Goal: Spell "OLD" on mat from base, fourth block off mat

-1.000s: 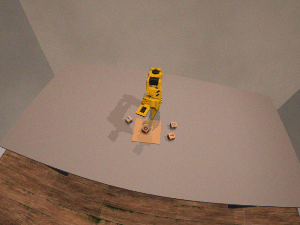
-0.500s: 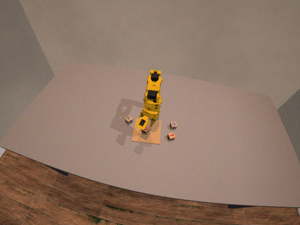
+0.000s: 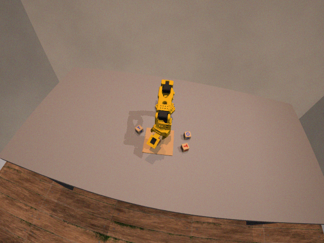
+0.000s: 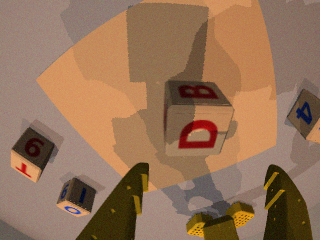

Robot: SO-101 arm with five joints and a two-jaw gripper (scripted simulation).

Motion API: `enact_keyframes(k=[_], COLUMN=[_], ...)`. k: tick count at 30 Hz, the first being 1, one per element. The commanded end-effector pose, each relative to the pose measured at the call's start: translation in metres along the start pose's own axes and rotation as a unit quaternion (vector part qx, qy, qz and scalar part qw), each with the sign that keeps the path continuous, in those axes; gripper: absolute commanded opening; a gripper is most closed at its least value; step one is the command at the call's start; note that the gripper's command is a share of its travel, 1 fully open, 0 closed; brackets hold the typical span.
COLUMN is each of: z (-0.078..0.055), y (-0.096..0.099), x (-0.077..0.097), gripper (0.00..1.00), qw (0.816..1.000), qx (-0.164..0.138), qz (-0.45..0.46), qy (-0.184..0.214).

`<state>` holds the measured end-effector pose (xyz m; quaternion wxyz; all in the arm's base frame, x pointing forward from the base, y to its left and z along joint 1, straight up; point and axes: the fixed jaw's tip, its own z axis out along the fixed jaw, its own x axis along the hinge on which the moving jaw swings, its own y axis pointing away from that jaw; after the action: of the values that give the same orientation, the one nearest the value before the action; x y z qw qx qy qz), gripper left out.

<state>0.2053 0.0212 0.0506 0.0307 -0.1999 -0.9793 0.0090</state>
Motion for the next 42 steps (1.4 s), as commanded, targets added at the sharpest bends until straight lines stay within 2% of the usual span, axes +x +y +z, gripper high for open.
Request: enact_keyframes(k=[1,16,17,42], z=[-0.011,-0.011,-0.022,-0.020], y=[0.004,0.004,0.008,0.008], x=[-0.005,-0.005,-0.010,-0.011], gripper=[0.35,0.35,0.35,0.35], qw=[0.999,0.999,0.998,0.998], qx=[-0.015,-0.015,-0.030,-0.030], qz=[0.000,0.000,0.000,0.000], qy=[-0.028,-0.028,-0.056,-0.056])
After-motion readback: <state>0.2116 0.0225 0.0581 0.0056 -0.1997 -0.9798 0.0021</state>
